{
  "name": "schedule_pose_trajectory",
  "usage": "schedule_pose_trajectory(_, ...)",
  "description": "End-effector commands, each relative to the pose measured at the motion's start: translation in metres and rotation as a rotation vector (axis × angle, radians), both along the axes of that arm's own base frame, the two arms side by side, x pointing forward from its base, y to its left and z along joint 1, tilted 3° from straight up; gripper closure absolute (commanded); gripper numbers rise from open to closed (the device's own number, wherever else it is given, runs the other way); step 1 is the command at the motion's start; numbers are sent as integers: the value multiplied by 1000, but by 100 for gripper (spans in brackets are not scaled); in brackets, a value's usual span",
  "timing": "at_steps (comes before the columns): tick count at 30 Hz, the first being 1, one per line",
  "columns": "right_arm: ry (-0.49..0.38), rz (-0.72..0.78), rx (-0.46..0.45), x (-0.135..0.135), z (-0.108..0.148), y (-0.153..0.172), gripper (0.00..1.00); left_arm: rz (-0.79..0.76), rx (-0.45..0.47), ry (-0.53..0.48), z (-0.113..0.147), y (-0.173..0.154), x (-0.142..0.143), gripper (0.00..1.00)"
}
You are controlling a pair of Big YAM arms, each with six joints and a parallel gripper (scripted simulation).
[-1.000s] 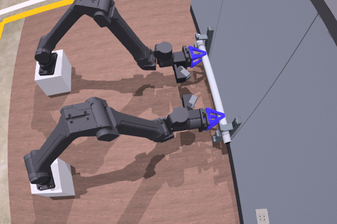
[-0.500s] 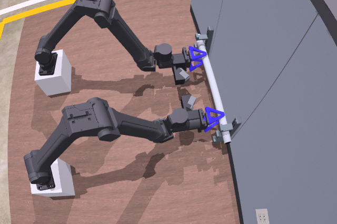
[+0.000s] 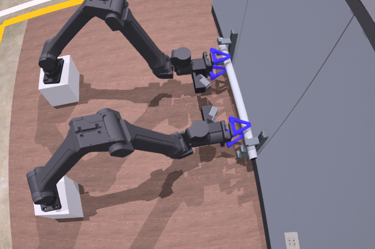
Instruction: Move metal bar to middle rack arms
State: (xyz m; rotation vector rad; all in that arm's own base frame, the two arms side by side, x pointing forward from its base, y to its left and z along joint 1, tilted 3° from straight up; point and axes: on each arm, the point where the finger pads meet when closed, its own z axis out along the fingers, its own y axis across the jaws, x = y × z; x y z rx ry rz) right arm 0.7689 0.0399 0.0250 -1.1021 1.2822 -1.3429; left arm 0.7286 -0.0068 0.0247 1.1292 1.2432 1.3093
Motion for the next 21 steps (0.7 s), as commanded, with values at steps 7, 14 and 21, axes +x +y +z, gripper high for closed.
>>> schedule_pose_trajectory(7, -50, -7, 9, 1, 9, -6, 0, 11, -10, -76, 26, 9, 10, 0)
schedule_pose_trajectory(14, -53, -9, 9, -8, 11, -8, 0, 15, -11, -79, 27, 11, 2, 0)
schedule_pose_trajectory(21, -54, -11, 9, -14, 12, -8, 0, 17, -11, -78, 26, 13, -4, 0)
